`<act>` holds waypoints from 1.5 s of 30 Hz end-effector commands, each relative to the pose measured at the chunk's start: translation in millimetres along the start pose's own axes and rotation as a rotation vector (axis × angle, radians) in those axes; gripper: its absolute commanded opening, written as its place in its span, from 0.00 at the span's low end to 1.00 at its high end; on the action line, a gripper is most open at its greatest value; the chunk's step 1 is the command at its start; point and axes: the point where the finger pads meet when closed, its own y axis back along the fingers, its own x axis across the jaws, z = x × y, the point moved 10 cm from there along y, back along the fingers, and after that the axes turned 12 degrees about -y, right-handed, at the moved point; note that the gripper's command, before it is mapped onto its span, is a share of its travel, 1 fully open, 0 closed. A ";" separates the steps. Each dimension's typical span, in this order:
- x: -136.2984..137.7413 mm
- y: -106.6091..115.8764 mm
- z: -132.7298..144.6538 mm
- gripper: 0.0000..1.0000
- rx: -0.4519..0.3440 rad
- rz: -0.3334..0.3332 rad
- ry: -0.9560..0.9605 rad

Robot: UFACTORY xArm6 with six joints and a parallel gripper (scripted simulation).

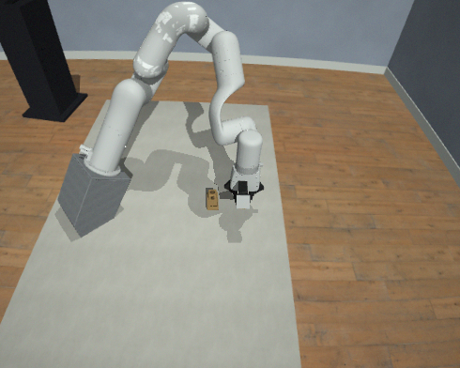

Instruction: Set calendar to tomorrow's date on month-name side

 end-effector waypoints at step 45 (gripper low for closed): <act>4.5 48.0 18.0 0.47 0.196 -0.028 -0.006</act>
